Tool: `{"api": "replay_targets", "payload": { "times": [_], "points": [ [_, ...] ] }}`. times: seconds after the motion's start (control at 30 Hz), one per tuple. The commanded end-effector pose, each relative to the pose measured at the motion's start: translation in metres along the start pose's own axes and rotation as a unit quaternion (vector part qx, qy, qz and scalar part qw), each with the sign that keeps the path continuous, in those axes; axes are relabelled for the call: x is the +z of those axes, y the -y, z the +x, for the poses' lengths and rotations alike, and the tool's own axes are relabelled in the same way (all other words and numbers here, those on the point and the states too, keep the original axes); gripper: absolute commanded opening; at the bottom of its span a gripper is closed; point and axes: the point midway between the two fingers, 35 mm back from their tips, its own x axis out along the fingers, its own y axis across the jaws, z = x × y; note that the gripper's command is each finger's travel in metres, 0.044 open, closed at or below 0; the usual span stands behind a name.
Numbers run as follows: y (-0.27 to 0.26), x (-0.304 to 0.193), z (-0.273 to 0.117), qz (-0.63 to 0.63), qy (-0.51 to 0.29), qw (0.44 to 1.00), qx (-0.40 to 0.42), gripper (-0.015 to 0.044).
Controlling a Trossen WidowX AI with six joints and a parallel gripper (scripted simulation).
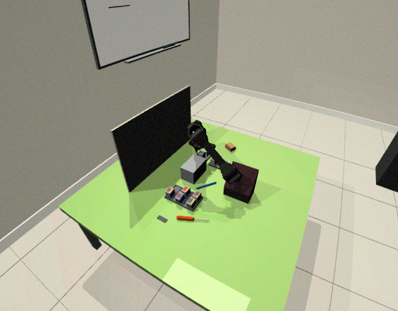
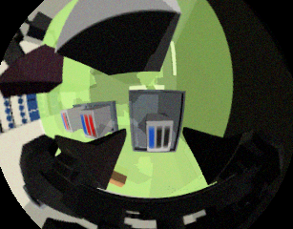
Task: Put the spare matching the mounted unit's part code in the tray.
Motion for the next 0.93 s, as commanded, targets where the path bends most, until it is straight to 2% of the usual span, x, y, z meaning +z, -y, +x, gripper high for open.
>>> {"api": "replay_targets", "payload": {
  "times": [0.0,0.1,0.9],
  "points": [
    [0.003,-0.003,-0.067,-0.003,-0.010,1.000,-0.015,0.0440],
    [-0.001,-0.002,-0.093,-0.002,-0.009,1.000,-0.015,0.0440],
    [0.002,-0.004,-0.090,0.000,-0.012,1.000,-0.025,0.0440]
  ]
}}
